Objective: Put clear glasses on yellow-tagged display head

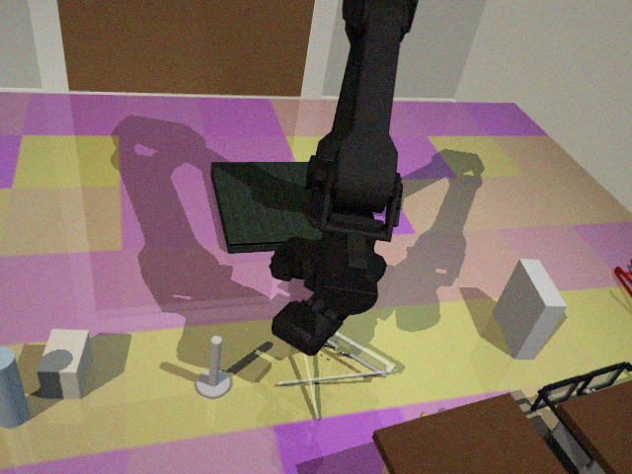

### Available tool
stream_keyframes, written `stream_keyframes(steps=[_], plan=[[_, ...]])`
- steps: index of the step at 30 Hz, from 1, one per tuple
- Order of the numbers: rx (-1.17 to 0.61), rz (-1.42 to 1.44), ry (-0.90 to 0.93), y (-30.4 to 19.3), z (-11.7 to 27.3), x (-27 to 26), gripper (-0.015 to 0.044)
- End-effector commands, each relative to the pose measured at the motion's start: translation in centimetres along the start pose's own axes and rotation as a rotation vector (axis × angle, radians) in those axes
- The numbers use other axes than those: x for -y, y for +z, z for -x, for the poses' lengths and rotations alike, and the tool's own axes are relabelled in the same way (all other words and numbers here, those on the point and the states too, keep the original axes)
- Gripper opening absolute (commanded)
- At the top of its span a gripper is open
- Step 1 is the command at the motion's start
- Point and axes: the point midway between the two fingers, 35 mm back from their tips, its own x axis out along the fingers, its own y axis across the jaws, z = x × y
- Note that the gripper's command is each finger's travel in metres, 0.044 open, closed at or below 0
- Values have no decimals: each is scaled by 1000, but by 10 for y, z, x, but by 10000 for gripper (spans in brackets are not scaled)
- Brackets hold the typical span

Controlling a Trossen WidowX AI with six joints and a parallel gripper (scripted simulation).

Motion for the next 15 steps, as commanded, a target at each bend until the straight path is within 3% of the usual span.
stream_keyframes(steps=[1, 15], plan=[[2, -2, 2, 0, -1, -3, 120], [1, -4, -1, 0, 0, -1, 47]])
